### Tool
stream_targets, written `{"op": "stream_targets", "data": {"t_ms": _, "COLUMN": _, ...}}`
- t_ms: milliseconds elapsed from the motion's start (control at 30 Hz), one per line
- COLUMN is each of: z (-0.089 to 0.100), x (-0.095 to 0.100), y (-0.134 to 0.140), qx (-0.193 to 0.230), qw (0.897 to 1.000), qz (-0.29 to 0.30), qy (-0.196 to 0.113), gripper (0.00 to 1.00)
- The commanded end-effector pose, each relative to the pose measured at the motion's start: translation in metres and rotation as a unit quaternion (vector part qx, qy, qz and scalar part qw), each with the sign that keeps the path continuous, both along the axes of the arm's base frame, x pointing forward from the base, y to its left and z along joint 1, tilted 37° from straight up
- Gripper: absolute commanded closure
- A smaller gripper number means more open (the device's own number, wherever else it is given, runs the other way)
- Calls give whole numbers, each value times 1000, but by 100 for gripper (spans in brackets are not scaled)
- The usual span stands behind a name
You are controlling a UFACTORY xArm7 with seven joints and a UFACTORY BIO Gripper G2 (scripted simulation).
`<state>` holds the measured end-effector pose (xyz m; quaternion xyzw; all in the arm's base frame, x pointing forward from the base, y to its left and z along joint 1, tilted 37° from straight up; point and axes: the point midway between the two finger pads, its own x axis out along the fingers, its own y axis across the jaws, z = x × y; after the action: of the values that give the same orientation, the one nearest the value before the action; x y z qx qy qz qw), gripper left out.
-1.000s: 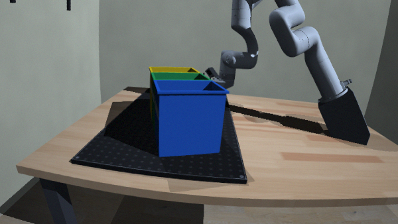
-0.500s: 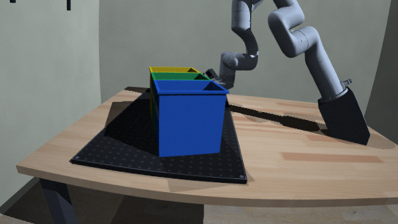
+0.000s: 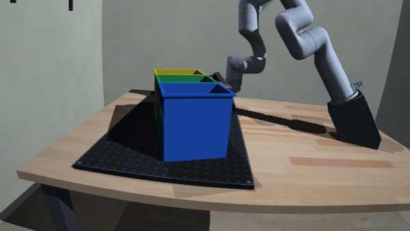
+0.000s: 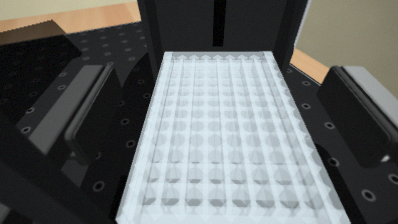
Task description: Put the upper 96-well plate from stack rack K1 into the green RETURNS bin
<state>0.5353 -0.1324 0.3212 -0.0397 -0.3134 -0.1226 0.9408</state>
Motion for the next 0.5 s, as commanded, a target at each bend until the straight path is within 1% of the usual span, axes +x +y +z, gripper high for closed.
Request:
{"op": "stream_targets", "data": {"t_ms": 0, "z": 0, "x": 2, "y": -2, "qx": -4, "qw": 1000, "qz": -7, "qy": -4, "gripper": 63}}
{"op": "stream_targets", "data": {"t_ms": 467, "z": -7, "x": 6, "y": -4, "qx": 1, "qw": 1000, "qz": -12, "qy": -6, "gripper": 63}}
